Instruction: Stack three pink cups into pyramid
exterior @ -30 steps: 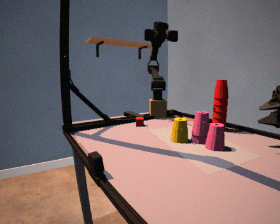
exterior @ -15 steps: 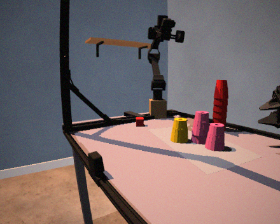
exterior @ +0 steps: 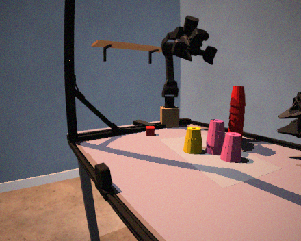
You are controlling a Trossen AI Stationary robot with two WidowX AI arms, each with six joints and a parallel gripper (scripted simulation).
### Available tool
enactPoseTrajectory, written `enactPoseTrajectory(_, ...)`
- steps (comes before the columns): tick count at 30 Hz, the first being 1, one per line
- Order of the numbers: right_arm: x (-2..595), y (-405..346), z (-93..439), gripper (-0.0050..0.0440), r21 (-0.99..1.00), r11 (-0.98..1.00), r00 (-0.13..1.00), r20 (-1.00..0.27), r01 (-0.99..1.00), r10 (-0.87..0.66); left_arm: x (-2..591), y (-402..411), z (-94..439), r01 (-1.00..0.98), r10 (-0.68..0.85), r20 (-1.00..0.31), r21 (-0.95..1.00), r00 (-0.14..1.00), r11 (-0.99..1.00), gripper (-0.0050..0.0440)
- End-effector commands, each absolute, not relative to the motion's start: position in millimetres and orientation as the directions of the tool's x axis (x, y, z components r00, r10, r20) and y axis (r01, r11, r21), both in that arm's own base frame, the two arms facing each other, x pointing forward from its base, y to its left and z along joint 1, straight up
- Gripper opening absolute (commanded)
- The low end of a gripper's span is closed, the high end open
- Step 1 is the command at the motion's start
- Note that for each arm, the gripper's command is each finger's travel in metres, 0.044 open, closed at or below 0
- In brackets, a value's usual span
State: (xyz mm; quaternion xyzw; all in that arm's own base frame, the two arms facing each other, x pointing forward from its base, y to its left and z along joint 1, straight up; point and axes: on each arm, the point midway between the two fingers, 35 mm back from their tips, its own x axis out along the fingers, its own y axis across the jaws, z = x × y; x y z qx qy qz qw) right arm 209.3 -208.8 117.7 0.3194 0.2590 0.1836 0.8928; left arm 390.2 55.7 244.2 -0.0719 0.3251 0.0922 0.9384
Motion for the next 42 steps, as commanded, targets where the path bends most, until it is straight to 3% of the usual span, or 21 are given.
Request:
enactPoseTrajectory(1, 209.5, -209.2, 118.1, 0.0440, 0.664, 0.729, 0.801, -0.342, -0.165, 0.492, 418.7, 71.4, 200.0, -0.262, 0.130, -0.706, -0.081, 0.697, 0.962, 0.0440)
enactPoseTrajectory(11, 209.5, -209.2, 118.1, 0.0440, 0.664, 0.729, 0.801, -0.342, -0.165, 0.492, 454.3, 100.3, 104.1, -0.340, 0.125, -0.832, -0.080, 0.540, 0.937, 0.0440)
enactPoseTrajectory(18, 209.5, -209.2, 118.1, 0.0440, 0.664, 0.729, 0.801, -0.342, -0.165, 0.492, 459.1, 106.8, 79.1, -0.359, 0.120, -0.857, -0.079, 0.500, 0.930, 0.0440)
enactPoseTrajectory(42, 209.5, -209.2, 118.1, 0.0440, 0.664, 0.729, 0.801, -0.342, -0.165, 0.492, 460.7, 109.2, 55.2, -0.365, 0.119, -0.866, -0.078, 0.486, 0.928, 0.0440)
